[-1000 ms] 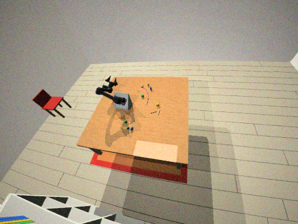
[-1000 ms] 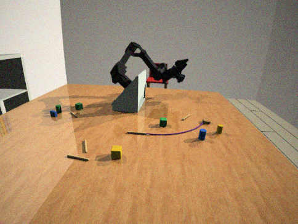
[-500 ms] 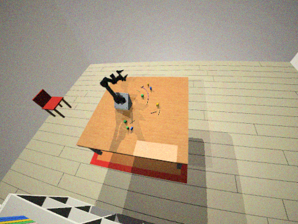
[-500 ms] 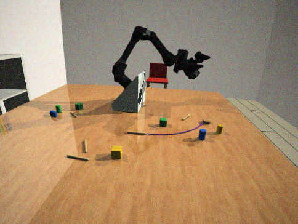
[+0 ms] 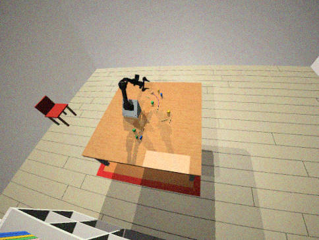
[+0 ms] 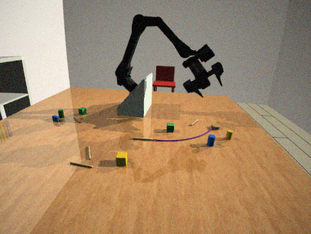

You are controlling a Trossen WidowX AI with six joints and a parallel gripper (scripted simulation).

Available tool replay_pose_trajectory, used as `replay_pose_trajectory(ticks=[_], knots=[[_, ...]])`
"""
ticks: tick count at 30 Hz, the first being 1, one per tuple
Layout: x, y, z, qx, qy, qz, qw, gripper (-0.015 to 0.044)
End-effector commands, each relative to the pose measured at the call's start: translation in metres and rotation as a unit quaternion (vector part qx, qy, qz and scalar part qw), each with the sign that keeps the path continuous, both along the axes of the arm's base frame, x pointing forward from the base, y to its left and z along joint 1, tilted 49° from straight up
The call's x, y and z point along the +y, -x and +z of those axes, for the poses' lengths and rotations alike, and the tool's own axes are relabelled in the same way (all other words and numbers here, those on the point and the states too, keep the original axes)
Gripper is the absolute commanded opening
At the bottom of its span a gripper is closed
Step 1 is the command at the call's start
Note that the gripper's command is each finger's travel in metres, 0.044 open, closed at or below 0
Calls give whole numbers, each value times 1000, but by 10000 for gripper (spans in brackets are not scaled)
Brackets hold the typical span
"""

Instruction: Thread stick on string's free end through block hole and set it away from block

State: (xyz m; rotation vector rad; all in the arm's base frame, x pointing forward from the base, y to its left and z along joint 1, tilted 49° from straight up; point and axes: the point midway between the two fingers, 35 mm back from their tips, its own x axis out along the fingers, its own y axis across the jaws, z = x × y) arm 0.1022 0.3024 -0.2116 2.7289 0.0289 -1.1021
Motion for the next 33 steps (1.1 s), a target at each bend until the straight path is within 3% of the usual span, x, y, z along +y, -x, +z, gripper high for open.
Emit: replay_pose_trajectory(ticks=[1, 12, 28, 33], knots=[[-53, -50, 6, 50, 40, -177, 982, 440], [-175, -89, 46, 135, 141, -497, 846, 440], [-178, -88, 47, 136, 146, -496, 845, 440], [-178, -89, 47, 136, 146, -497, 845, 309]])
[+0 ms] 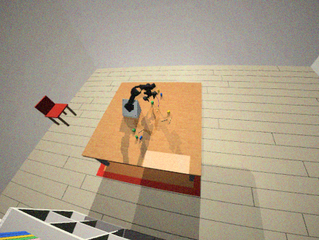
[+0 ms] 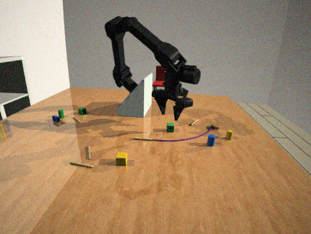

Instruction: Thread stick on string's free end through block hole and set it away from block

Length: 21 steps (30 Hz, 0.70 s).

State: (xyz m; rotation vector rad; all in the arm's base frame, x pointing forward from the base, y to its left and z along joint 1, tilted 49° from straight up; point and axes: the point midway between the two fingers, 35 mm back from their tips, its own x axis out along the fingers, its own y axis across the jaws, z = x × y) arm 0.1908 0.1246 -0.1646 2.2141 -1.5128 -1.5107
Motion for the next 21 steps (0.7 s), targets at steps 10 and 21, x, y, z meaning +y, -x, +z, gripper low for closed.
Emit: replay_pose_trajectory(ticks=[10, 21], knots=[[0, 0, 0, 0, 0, 0, 1000, 239], [0, 0, 0, 0, 0, 0, 1000, 29]])
